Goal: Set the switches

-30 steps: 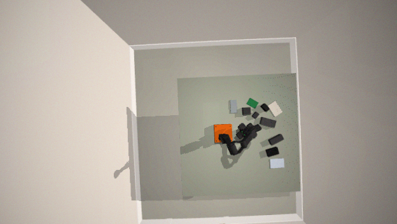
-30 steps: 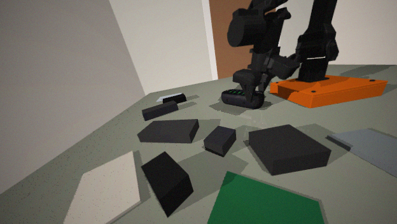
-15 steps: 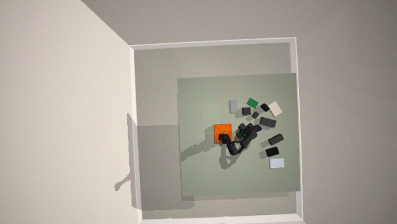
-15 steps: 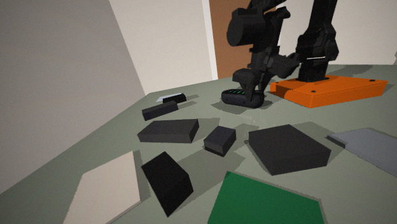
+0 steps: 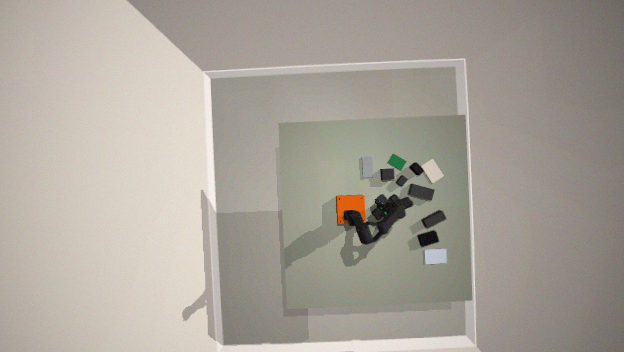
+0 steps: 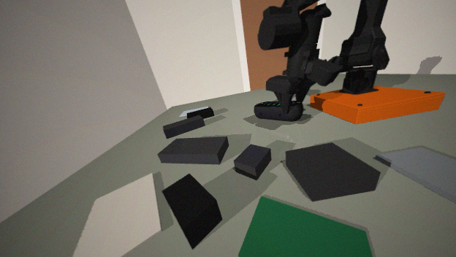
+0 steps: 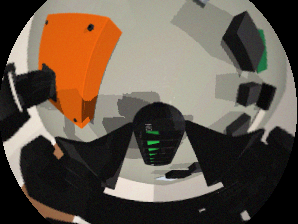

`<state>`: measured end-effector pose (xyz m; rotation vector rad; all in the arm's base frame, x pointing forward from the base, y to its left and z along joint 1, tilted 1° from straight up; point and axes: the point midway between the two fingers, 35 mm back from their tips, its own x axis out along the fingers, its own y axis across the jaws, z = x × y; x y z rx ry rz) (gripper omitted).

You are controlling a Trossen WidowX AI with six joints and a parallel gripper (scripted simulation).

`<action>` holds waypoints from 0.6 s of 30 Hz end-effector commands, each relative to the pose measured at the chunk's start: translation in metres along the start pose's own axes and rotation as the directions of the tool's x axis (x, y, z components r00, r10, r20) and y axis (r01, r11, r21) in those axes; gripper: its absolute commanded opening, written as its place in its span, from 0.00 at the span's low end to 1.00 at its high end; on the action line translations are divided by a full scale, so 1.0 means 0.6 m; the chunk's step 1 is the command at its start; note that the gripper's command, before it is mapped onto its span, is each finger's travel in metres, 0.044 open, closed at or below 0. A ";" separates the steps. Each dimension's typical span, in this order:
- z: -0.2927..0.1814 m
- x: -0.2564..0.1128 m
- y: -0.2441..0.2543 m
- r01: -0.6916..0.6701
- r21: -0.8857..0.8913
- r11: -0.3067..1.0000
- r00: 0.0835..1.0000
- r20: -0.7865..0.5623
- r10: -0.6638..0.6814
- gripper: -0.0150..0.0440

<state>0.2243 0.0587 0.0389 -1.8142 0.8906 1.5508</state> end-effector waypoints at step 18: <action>-0.022 -0.028 -0.005 0.011 0.003 1.000 0.999 0.035 -0.011 0.82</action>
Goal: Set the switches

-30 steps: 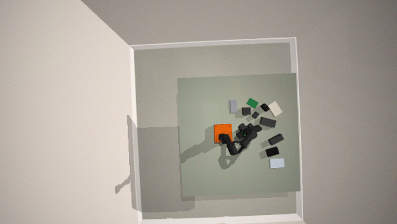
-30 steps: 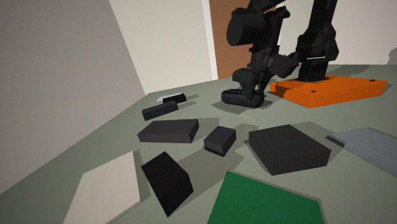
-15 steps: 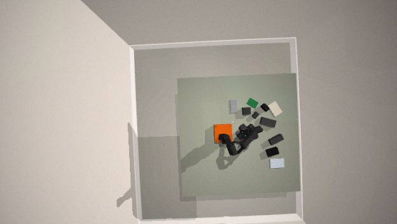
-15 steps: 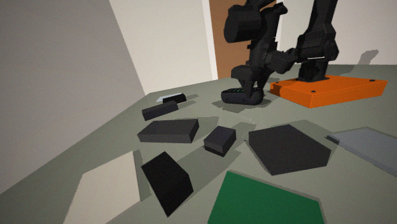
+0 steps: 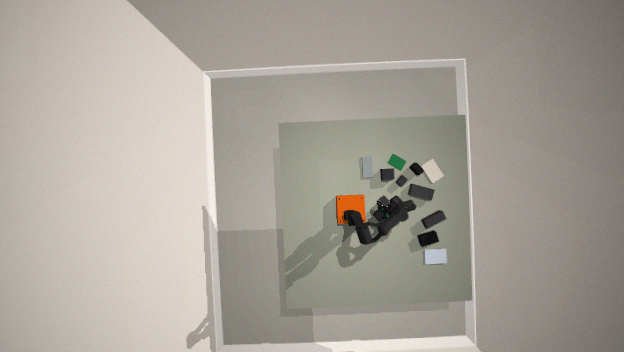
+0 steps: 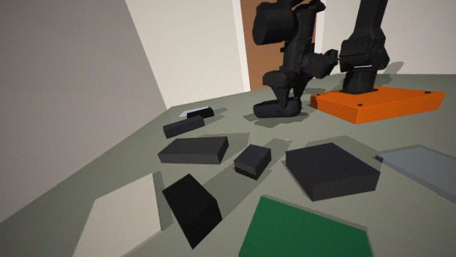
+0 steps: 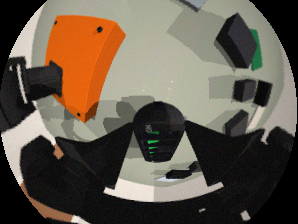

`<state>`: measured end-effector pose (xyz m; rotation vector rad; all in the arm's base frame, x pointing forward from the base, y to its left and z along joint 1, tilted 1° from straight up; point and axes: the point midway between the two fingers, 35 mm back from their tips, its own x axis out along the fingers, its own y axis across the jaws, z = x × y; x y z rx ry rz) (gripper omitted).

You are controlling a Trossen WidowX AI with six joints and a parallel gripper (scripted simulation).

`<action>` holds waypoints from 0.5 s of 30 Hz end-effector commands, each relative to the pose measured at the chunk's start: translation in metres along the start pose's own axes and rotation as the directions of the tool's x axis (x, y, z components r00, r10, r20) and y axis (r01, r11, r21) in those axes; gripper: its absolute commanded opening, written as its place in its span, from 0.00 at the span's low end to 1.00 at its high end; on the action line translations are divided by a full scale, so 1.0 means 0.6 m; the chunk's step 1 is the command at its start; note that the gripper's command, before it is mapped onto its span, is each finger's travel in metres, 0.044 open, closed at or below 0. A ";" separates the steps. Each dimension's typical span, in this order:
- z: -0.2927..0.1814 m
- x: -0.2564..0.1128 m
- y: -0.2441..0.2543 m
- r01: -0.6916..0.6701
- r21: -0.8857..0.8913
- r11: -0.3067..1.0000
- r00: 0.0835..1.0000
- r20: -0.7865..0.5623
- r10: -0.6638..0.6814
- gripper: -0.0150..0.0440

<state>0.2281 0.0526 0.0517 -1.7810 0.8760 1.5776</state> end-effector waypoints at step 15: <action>-0.021 -0.024 -0.006 0.012 0.001 1.000 0.999 0.031 -0.012 0.82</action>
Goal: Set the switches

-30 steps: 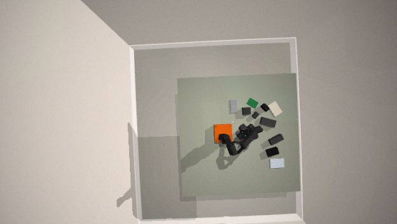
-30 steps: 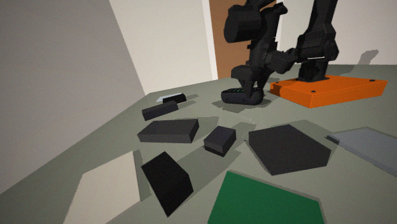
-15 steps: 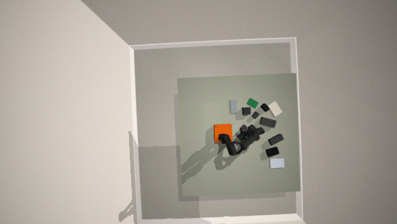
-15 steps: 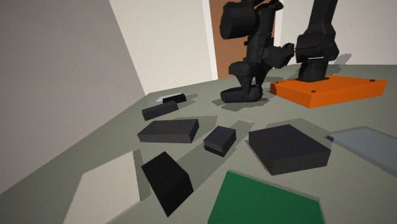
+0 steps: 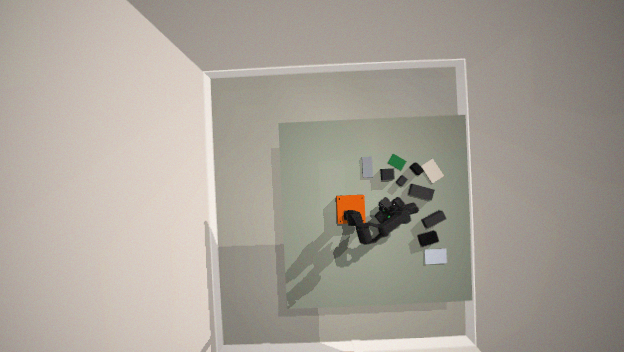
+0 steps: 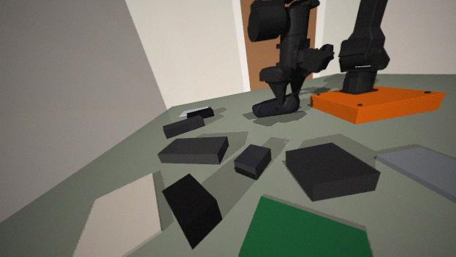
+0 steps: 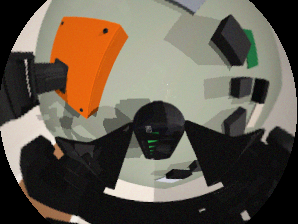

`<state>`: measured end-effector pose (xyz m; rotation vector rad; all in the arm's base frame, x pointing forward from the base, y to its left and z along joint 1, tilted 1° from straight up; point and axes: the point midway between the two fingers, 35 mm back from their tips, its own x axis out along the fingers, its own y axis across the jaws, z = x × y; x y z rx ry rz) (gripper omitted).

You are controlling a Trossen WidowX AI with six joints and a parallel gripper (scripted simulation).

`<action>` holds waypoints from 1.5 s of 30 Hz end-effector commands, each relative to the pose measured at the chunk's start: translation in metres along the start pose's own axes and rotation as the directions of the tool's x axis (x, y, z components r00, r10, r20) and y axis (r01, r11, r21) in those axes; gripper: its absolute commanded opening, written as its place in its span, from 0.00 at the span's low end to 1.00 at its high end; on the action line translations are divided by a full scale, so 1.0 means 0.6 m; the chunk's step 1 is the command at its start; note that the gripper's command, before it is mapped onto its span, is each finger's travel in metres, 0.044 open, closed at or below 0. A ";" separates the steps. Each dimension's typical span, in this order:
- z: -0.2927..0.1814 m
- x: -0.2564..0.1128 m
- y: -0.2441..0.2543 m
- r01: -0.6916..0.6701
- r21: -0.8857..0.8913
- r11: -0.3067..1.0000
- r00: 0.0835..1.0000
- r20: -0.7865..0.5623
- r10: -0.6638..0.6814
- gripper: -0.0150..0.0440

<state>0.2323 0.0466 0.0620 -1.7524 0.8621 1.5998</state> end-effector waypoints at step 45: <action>-0.051 -0.044 -0.005 0.012 0.000 1.000 0.996 0.083 -0.012 0.82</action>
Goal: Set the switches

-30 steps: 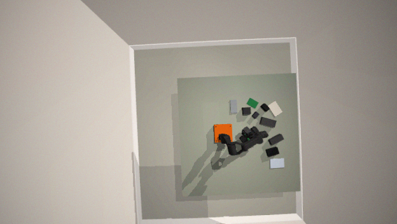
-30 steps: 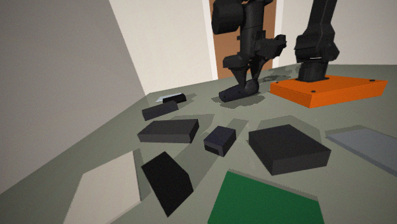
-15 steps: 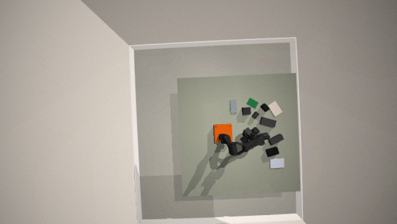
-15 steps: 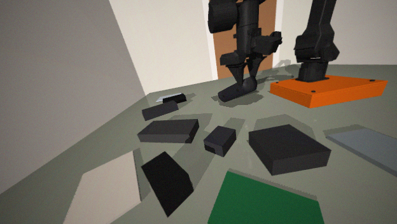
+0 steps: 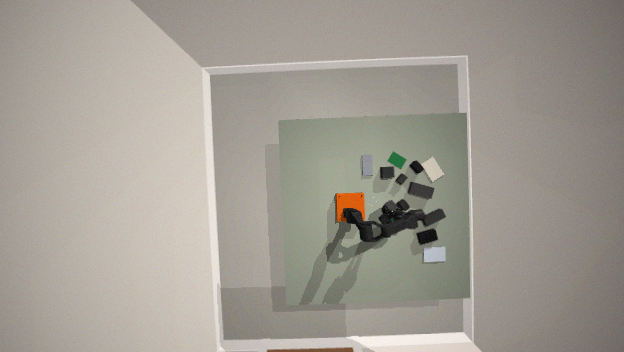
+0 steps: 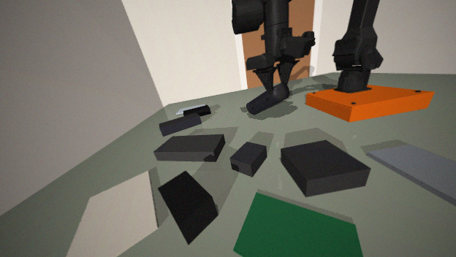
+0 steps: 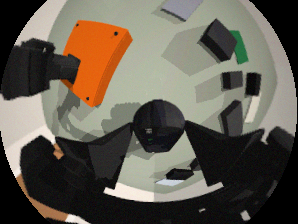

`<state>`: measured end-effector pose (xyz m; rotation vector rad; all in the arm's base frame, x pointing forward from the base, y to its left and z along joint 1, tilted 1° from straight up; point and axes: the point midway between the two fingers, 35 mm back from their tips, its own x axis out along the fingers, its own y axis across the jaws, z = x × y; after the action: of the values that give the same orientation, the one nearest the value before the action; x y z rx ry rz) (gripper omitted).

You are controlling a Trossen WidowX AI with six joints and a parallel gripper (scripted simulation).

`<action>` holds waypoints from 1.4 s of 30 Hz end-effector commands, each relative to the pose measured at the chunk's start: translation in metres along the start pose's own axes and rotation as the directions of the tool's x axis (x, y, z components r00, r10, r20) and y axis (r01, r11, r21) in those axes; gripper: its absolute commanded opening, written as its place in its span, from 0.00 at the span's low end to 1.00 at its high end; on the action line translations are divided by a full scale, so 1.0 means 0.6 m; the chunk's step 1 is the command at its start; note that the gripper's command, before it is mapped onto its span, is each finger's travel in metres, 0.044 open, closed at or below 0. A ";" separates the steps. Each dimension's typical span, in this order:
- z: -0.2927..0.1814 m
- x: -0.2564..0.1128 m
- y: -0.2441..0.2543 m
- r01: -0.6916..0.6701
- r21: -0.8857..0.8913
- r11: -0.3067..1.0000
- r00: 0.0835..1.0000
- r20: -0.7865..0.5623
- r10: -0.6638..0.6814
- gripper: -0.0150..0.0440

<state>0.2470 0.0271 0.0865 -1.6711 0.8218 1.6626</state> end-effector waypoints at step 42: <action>-0.047 -0.034 0.001 0.012 0.000 1.000 0.998 0.060 -0.012 0.82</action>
<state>0.2587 0.0067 0.1025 -1.6106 0.7890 1.7074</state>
